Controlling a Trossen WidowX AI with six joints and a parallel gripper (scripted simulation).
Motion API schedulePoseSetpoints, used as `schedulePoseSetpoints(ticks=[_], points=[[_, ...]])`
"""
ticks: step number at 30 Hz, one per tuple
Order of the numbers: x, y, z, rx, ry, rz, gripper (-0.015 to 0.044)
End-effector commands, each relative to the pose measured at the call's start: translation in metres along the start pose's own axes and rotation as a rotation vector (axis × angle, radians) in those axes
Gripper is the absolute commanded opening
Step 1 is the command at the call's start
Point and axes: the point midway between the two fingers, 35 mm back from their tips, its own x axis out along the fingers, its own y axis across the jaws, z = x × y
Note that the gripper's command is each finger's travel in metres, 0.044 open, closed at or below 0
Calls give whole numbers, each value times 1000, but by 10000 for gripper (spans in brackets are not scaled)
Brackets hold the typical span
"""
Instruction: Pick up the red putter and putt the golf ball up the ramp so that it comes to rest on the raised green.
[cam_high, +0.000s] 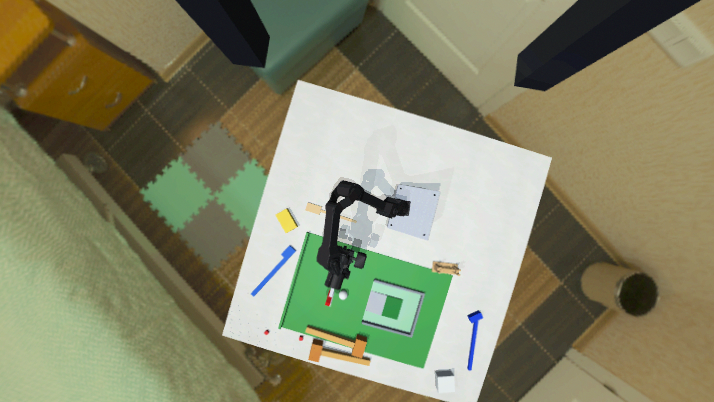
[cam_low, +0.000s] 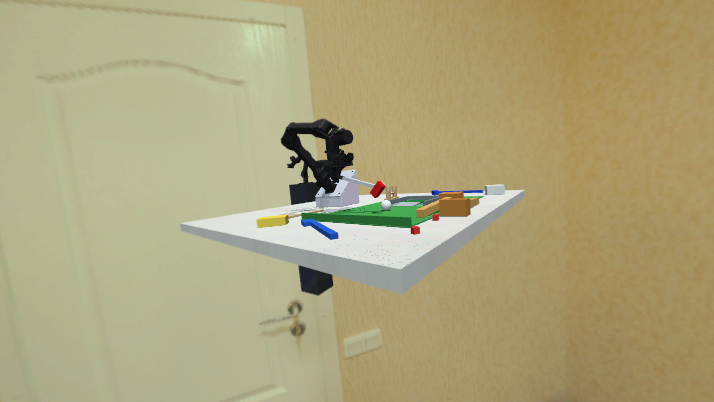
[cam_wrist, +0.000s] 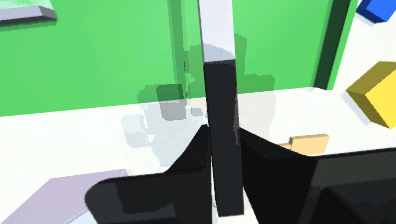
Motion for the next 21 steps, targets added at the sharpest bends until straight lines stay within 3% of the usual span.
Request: schedulePoseSetpoints(ticks=[1, 21], points=[[12, -1, -1, -1, -2, -5, 0], [48, -2, -2, 0, -3, -7, 0]])
